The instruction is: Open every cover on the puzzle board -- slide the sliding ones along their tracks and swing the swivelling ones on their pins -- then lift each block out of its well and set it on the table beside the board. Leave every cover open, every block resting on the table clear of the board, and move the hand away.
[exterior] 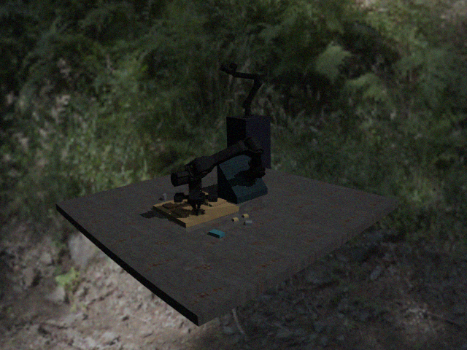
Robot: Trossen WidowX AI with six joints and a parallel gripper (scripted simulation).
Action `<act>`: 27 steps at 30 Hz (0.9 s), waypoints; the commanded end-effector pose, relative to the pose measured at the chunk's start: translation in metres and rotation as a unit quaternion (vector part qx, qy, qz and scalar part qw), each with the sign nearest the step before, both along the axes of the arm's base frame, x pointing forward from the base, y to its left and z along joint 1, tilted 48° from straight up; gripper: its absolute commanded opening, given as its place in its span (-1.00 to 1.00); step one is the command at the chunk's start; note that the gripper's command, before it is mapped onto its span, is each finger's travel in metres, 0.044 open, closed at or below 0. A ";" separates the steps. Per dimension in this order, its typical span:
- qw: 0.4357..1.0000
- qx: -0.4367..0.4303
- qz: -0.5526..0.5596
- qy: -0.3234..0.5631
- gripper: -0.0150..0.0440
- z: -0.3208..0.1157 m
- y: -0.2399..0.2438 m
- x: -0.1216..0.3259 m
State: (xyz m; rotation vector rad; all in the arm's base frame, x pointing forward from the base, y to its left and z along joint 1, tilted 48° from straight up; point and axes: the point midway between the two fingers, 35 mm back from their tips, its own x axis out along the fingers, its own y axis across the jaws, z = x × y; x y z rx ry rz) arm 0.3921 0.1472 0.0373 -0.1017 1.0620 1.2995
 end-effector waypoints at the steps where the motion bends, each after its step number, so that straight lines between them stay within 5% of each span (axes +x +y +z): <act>1: 1.000 0.009 0.005 -0.009 -0.49 0.004 0.011 0.009; 27: 1.000 -0.001 0.000 0.006 -0.49 -0.003 -0.007 -0.005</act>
